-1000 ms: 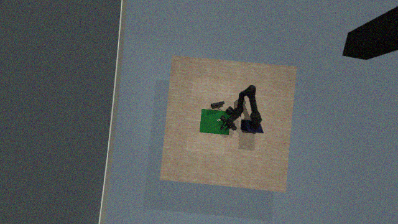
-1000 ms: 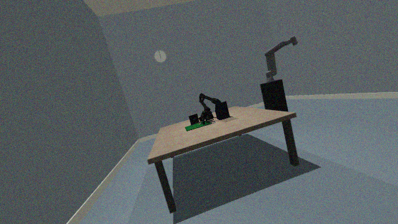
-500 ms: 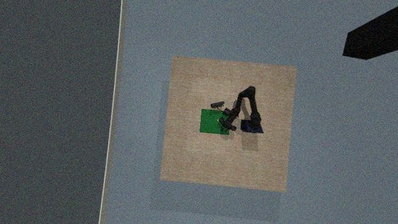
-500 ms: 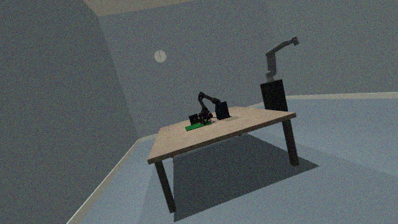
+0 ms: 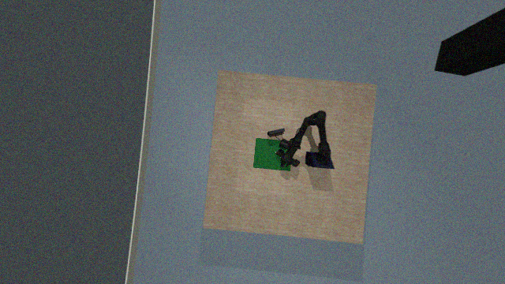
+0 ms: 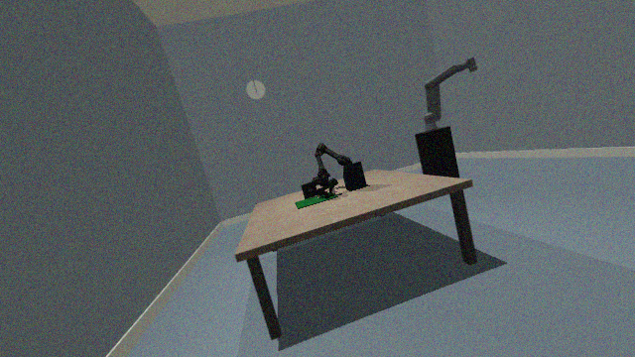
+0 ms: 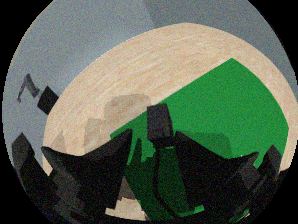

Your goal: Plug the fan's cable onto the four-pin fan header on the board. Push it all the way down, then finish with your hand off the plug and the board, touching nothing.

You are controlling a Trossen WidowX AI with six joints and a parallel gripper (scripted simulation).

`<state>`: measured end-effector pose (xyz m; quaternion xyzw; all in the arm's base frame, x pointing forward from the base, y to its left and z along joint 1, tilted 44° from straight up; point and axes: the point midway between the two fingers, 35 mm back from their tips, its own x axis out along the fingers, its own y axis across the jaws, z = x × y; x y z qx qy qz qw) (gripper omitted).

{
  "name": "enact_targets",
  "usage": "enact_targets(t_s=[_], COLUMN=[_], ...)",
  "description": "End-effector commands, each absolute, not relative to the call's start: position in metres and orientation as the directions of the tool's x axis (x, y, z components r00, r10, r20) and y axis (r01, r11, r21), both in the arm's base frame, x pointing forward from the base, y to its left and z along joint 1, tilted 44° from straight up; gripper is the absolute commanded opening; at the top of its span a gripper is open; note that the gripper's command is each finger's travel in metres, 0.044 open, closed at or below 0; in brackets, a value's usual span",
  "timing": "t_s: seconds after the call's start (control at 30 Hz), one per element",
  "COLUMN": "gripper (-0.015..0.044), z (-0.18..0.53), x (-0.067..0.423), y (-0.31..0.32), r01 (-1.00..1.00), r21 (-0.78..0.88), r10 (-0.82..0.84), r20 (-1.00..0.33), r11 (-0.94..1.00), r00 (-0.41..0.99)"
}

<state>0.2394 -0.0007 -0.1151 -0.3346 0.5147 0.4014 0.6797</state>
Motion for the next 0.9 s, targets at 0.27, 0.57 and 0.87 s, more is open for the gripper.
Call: enact_targets(t_s=[0.27, 0.57, 0.87], gripper=[0.0205, 0.0205, 0.0205], z=[-0.128, -0.124, -0.117], x=[0.238, 0.237, 0.237], y=[0.018, 0.022, 0.026], r01=[-0.872, -0.853, -0.841], r21=[0.051, 0.032, -0.025], r10=[0.105, -0.032, -0.178], r20=[-0.995, -0.998, -0.98], r11=[0.487, 0.521, 0.541], r00=[0.0, -0.057, -0.085])
